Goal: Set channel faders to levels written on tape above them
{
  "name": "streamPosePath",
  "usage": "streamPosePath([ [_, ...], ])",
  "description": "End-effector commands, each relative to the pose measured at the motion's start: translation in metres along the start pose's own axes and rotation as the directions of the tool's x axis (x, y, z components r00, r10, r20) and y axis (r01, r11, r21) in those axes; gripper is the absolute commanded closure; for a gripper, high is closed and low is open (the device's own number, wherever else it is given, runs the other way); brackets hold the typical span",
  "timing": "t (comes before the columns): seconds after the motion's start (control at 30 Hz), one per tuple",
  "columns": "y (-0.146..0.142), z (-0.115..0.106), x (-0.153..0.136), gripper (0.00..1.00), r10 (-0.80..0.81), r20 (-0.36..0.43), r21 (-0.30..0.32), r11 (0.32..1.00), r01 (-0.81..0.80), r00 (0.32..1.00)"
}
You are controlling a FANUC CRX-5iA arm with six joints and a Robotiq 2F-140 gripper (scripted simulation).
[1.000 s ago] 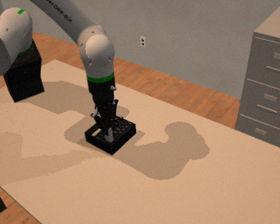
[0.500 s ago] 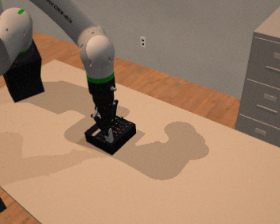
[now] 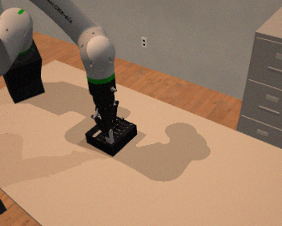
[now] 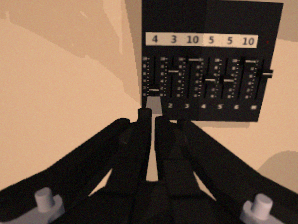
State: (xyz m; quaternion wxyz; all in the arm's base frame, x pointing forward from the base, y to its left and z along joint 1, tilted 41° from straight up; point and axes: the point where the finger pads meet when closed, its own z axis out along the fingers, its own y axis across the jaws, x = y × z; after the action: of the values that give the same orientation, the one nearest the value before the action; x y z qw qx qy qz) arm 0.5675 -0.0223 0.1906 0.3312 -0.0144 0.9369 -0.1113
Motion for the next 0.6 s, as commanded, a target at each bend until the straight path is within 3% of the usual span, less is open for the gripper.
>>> streamPosePath([
  [0.0, 0.0001, -0.0001, 0.0008, 1.00, 0.000, 0.000, 0.000, 1.000, 0.000, 1.000],
  [0.57, 0.0001, -0.0001, 0.0093, 1.00, 0.000, 0.000, 0.000, 1.000, 0.000, 1.000],
])
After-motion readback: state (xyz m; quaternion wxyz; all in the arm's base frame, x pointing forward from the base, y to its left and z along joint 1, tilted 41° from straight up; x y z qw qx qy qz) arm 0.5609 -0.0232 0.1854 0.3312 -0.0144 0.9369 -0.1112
